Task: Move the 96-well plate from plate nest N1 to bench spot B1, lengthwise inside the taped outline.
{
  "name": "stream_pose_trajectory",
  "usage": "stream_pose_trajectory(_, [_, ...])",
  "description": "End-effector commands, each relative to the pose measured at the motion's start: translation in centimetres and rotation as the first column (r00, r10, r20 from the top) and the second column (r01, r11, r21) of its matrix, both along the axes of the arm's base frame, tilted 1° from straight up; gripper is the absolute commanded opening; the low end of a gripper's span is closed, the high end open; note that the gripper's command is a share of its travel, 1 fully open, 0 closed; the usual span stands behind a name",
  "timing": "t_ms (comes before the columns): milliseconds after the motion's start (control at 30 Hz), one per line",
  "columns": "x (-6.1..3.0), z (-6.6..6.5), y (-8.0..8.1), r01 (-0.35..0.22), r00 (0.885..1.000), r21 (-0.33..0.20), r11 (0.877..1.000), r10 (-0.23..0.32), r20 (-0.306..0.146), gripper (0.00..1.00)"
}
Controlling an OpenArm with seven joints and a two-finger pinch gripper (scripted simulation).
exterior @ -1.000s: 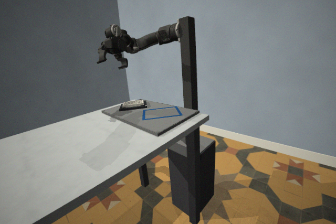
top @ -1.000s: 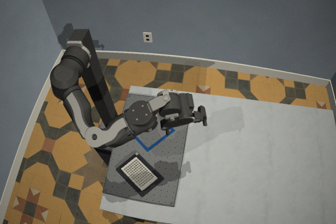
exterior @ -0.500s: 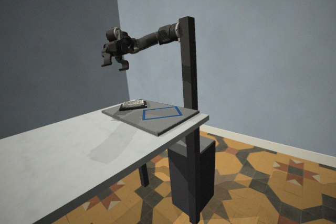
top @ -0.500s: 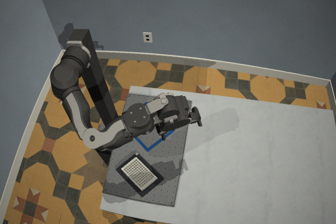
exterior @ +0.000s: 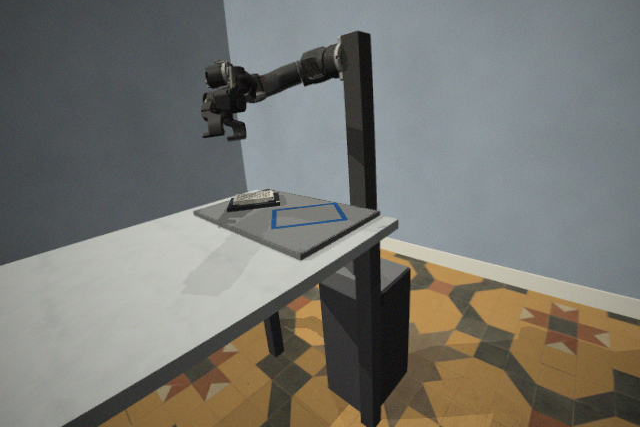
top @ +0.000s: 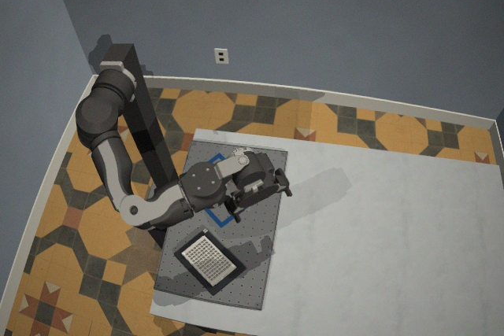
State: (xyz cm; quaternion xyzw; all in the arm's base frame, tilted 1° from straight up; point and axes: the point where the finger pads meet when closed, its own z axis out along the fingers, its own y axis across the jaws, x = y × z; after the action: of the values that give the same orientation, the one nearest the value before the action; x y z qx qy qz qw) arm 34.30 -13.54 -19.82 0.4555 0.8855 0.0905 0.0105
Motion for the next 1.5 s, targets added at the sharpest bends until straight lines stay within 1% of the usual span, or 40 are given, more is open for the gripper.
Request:
stream_pose_trajectory(0, [-0.48,-0.4,-0.4,-0.045,0.999,-0.02,0.999,0.045,-0.008,0.77])
stream_pose_trajectory(33, [-1.03,-1.0,-0.9,-0.091,0.996,-0.042,0.995,0.09,-0.021,0.77])
stream_pose_trajectory(67, [-1.58,-1.5,-1.4,-0.137,0.99,-0.063,0.989,0.135,-0.035,0.77])
stream_pose_trajectory(100, [-2.12,-2.1,-1.8,-0.183,0.983,-0.083,0.98,0.179,-0.05,0.77])
stream_pose_trajectory(133, [-2.67,-2.6,-2.3,-0.228,0.973,-0.102,0.968,0.222,-0.066,0.77])
stream_pose_trajectory(533, [-2.67,-2.6,-2.3,-0.228,0.973,-0.102,0.968,0.222,-0.066,0.77])
stream_pose_trajectory(600, [-3.85,-3.8,-3.2,-0.266,0.963,-0.118,0.957,0.257,-0.083,0.77])
stream_pose_trajectory(700, [-5.49,-5.4,-4.6,-0.322,0.945,-0.14,0.936,0.31,-0.101,0.77])
stream_pose_trajectory(1100, [-5.49,-5.4,-4.6,-0.322,0.945,-0.14,0.936,0.31,-0.101,0.77])
stream_pose_trajectory(1133, [-6.17,-6.0,-5.1,-0.323,0.945,-0.141,0.936,0.31,-0.107,0.77])
stream_pose_trajectory(1267, [-8.33,-8.2,-7.0,-0.322,0.945,-0.14,0.936,0.31,-0.102,0.77])
stream_pose_trajectory(1467, [-8.33,-8.2,-7.0,-0.322,0.945,-0.14,0.936,0.31,-0.102,0.77])
